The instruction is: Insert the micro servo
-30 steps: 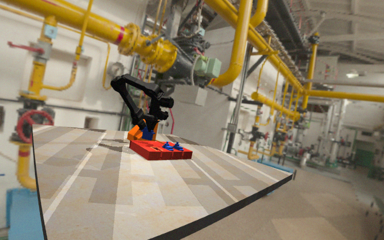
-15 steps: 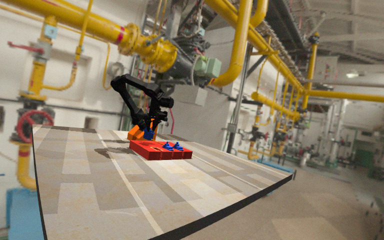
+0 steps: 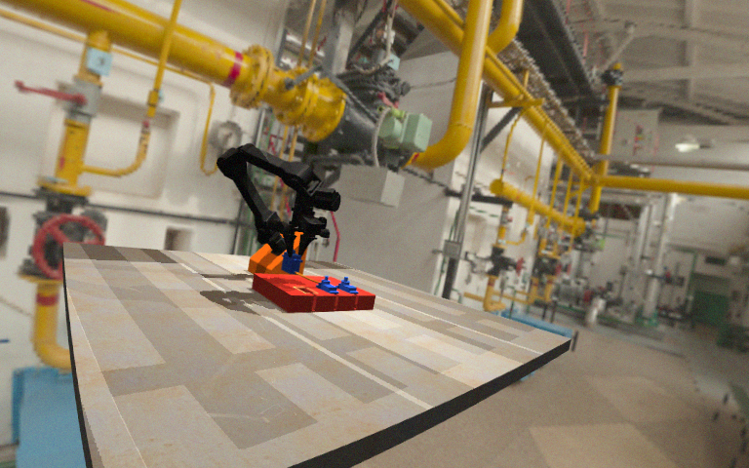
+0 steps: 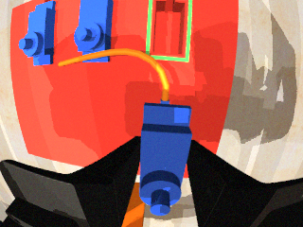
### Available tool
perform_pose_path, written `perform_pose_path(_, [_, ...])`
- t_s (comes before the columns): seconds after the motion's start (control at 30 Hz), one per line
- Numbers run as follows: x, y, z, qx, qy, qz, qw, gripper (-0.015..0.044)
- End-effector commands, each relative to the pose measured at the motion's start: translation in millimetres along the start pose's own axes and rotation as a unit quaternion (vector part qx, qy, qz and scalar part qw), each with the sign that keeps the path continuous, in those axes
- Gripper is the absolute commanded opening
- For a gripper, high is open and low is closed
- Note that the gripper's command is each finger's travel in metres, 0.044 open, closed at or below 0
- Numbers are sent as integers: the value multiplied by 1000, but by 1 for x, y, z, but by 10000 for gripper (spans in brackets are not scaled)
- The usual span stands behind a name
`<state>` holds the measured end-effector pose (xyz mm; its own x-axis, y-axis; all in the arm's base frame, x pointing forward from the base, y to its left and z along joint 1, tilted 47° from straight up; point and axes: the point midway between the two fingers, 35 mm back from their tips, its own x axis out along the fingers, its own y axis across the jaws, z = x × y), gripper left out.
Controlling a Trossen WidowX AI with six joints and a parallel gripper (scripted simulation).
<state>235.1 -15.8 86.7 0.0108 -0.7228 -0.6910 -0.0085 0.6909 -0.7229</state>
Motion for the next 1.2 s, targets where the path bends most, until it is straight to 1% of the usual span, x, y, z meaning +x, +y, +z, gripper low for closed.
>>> perform_pose_path(0.0, [-1, 0, 17, 2, -4, -2, 1000, 0])
perform_pose_path(0.7, [-2, -2, 99, 3, -5, -2, 1000, 0])
perform_pose_path(0.9, [-1, -2, 101, 4, -5, -2, 1000, 0])
perform_pose_path(1.17, [11, -2, 102, 4, -6, -2, 1000, 0])
